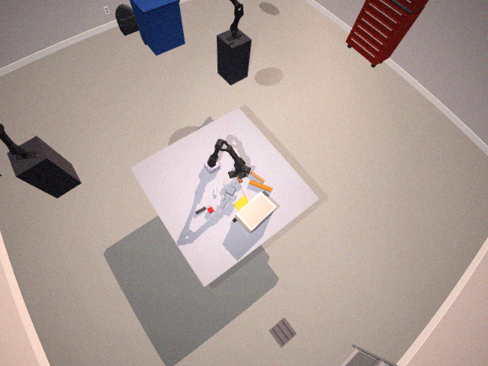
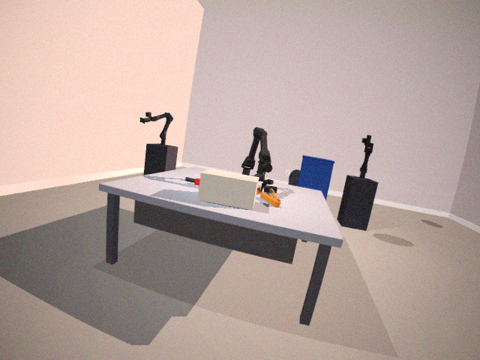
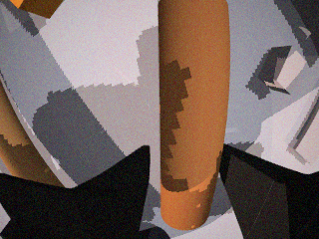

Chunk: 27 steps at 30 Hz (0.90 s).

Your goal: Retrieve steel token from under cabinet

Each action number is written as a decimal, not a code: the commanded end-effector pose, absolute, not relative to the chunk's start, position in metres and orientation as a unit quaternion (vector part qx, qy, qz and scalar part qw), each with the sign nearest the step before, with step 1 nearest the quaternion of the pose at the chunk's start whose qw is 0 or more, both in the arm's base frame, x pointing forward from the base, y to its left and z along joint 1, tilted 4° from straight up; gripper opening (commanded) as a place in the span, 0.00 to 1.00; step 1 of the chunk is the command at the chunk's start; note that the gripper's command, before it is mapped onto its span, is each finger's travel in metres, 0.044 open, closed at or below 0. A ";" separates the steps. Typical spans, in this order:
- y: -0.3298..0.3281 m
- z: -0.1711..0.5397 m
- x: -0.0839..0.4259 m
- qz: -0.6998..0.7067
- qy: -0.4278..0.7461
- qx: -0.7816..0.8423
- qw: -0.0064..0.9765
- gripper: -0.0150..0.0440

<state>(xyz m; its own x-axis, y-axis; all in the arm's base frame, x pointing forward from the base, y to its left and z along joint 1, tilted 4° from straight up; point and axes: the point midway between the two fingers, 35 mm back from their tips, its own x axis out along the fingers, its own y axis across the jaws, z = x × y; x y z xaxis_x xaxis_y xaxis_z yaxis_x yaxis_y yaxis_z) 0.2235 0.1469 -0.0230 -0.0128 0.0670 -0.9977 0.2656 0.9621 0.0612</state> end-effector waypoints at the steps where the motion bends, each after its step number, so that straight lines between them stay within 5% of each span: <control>1: 0.147 -0.023 0.224 -0.072 0.708 0.118 0.693 0.51; 8: 0.147 -0.023 0.224 -0.072 0.708 0.118 0.693 0.43; 12: 0.147 -0.023 0.224 -0.072 0.708 0.118 0.693 0.25; 27: 0.143 -0.023 0.240 -0.071 0.708 0.117 0.693 0.25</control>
<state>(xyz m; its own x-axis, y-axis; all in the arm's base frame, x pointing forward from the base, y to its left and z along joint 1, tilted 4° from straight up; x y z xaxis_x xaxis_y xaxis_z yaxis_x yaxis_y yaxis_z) 0.2345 0.1440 -0.0226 -0.0127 0.0657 -0.9978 0.2656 0.9622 0.0600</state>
